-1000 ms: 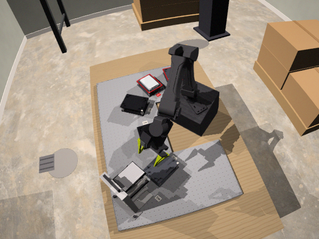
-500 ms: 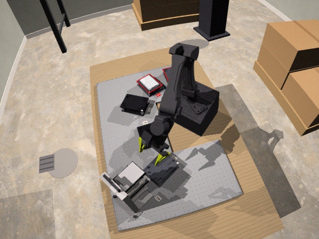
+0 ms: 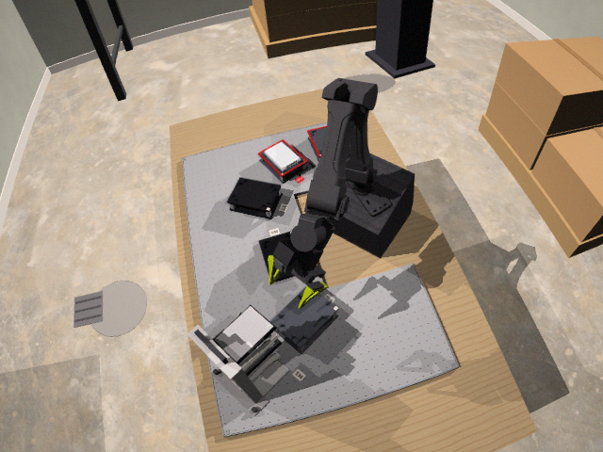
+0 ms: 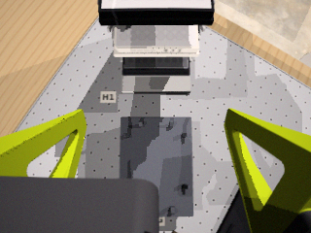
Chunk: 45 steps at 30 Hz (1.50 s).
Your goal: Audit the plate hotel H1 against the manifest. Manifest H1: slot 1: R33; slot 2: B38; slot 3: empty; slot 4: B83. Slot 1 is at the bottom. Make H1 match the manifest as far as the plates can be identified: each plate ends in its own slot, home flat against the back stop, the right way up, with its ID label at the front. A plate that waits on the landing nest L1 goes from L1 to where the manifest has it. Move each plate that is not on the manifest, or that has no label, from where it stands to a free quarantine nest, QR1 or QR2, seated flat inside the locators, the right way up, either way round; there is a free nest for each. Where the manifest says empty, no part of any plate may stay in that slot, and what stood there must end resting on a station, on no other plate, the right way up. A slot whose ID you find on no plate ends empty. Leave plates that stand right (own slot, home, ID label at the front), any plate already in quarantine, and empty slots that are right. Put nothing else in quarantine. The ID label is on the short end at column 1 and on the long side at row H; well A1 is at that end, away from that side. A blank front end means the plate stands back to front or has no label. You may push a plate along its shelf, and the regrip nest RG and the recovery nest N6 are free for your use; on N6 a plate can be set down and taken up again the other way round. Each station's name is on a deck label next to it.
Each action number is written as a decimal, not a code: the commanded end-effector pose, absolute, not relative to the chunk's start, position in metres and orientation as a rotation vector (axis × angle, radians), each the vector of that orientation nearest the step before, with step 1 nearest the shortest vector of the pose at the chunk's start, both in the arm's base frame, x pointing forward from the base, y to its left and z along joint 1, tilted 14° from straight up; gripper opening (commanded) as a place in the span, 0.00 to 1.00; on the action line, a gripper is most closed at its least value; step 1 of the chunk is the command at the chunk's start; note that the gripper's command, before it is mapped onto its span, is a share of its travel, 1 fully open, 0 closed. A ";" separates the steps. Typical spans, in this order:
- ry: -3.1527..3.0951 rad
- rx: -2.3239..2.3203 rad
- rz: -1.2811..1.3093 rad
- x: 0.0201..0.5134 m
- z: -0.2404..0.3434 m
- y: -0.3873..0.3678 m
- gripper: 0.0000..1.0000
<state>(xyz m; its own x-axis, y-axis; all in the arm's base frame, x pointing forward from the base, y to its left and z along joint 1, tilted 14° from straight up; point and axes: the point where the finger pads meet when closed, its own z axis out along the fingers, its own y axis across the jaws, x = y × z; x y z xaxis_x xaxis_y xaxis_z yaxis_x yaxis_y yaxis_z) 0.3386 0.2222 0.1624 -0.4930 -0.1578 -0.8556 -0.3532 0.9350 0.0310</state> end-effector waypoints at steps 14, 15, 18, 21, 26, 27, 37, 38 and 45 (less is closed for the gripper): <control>2.103 -0.357 0.231 0.342 0.132 0.220 1.00; 2.103 -0.357 0.231 0.343 0.130 0.220 1.00; 2.104 -0.356 0.230 0.344 0.126 0.220 1.00; 2.104 -0.355 0.230 0.345 0.121 0.220 1.00; 2.104 -0.357 0.230 0.345 0.116 0.220 1.00; 2.104 -0.357 0.231 0.345 0.114 0.221 1.00; 2.068 -0.350 0.253 0.364 0.127 0.232 1.00; 2.074 -0.352 0.250 0.365 0.126 0.232 1.00; 2.089 -0.358 0.242 0.371 0.124 0.233 1.00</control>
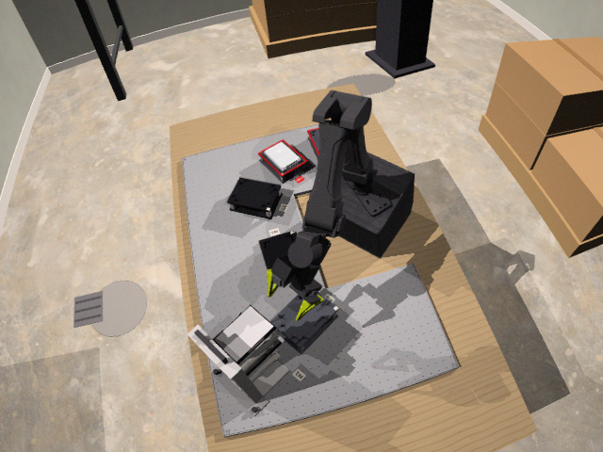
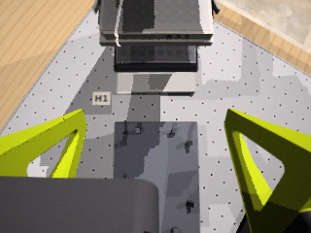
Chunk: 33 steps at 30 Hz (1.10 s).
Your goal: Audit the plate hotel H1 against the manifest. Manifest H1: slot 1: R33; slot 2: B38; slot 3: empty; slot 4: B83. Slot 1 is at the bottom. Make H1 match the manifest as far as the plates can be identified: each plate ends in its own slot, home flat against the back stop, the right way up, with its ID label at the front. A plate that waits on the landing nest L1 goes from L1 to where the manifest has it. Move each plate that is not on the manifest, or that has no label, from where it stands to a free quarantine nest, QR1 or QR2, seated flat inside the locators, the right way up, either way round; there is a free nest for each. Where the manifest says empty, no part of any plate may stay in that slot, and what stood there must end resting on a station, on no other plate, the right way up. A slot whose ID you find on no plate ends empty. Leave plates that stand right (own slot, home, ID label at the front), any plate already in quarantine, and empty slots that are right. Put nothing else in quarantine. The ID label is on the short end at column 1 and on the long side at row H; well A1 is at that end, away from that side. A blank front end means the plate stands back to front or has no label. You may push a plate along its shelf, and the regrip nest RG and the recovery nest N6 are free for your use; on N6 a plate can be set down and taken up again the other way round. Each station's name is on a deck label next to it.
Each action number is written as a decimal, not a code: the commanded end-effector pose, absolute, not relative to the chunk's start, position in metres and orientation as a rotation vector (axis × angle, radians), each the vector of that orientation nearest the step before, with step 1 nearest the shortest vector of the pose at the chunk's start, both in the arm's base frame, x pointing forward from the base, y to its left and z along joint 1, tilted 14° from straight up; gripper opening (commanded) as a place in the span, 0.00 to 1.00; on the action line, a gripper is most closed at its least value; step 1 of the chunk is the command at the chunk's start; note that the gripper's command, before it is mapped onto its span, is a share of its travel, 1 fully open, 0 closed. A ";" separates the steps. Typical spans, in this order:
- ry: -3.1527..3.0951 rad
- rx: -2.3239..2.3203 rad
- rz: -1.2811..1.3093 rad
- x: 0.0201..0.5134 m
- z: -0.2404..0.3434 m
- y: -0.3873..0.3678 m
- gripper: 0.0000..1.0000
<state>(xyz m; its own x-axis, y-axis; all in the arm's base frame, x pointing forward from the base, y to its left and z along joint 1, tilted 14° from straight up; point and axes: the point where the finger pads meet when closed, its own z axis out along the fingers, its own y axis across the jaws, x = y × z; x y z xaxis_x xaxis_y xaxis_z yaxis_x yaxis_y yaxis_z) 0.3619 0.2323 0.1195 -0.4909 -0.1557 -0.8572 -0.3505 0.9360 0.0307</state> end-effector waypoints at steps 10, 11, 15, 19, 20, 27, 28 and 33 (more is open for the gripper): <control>2.079 -0.355 0.250 0.375 0.127 0.237 1.00; 2.079 -0.355 0.250 0.375 0.127 0.237 1.00; 2.079 -0.355 0.250 0.375 0.127 0.237 1.00; 2.079 -0.355 0.250 0.375 0.127 0.237 1.00; 2.079 -0.355 0.250 0.375 0.127 0.237 1.00; 2.079 -0.355 0.250 0.375 0.127 0.237 1.00; 2.079 -0.355 0.250 0.375 0.127 0.237 1.00; 2.079 -0.355 0.250 0.375 0.127 0.237 1.00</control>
